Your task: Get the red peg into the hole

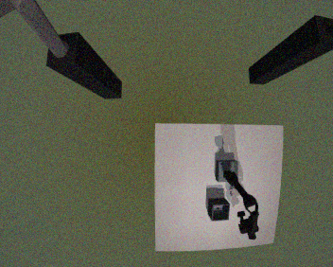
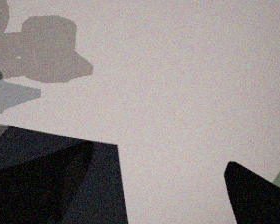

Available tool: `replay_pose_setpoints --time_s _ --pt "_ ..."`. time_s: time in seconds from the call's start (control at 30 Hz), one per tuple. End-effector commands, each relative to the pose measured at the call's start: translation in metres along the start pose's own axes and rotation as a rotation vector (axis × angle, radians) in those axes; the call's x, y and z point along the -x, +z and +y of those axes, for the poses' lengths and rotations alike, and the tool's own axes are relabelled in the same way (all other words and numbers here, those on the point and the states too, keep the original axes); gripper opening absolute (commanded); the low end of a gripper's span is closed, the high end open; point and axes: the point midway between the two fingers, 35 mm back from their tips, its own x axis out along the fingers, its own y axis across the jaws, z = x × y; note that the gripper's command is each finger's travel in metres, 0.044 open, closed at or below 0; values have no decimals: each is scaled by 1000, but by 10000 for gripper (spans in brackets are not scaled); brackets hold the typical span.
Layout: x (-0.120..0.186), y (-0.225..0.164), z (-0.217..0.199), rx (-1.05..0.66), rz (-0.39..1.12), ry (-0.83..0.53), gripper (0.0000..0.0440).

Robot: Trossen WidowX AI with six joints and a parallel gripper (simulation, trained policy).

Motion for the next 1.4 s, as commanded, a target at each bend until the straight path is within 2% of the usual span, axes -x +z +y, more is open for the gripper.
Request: replay_pose_setpoints --time_s 0.0,0.07,1.37 --pt "0 -1 1 -34 1 4 420" --pt "0 -1 5 -103 3 12 440" --pt "16 -9 82 -1456 99 130 440"
